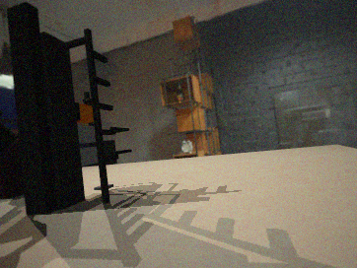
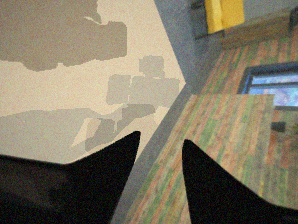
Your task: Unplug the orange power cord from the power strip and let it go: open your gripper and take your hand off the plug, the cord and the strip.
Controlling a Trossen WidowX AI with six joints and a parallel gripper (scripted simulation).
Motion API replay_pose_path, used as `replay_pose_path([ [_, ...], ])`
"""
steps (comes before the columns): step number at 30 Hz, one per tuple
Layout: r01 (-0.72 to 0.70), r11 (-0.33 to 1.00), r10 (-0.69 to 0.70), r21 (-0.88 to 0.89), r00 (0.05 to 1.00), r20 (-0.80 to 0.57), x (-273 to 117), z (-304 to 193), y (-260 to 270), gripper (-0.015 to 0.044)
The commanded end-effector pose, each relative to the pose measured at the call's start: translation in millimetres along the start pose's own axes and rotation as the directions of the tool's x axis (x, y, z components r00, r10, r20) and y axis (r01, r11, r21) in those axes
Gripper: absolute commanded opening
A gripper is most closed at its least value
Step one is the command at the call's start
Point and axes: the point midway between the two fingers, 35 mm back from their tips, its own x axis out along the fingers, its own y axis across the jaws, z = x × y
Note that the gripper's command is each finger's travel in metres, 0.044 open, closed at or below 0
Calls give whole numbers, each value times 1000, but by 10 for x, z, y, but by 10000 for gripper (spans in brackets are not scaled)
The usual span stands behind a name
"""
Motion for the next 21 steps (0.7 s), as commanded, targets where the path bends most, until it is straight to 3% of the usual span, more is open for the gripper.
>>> replay_pose_path([
  [1,-30,1000,30,2,996,78,-62,442,65,160],
  [21,-231,973,210,-9,866,453,-840,2699,676,160],
])
